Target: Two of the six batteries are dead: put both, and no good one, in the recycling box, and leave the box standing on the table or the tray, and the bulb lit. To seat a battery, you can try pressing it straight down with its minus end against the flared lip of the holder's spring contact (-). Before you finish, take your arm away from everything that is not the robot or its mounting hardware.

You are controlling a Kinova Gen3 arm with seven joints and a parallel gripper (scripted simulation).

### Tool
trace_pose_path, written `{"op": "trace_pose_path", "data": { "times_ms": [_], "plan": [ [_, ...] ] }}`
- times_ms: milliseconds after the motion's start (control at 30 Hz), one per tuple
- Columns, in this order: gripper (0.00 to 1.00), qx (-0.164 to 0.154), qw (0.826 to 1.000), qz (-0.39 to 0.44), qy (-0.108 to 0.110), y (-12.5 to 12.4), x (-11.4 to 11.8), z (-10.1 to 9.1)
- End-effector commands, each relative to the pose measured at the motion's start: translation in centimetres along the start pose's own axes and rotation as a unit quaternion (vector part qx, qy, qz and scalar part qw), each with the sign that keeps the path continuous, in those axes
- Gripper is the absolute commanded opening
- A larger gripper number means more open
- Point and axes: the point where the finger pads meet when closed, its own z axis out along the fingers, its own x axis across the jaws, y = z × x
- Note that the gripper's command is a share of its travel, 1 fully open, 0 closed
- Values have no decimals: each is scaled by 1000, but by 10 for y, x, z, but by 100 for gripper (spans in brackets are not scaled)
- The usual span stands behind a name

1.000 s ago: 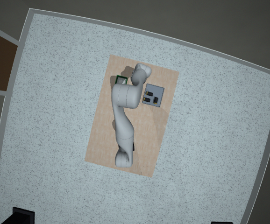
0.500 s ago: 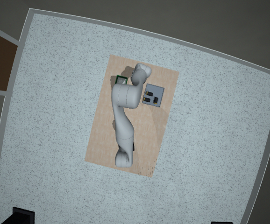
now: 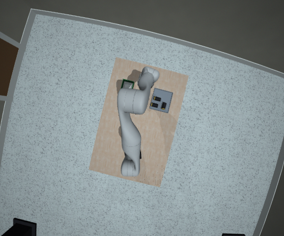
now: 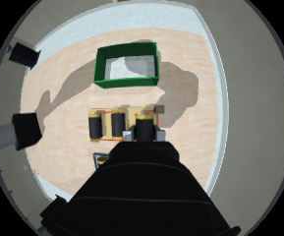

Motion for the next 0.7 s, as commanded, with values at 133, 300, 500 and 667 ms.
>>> {"op": "trace_pose_path", "data": {
  "times_ms": [133, 300, 500, 667],
  "plan": [
    [57, 1, 1000, -6, 4, -3, 2, -1],
    [57, 1, 1000, -7, 5, -5, 3, -2],
    [57, 1, 1000, -7, 5, -5, 3, -2],
    [57, 1, 1000, -7, 5, -5, 3, -2]
  ]
}}
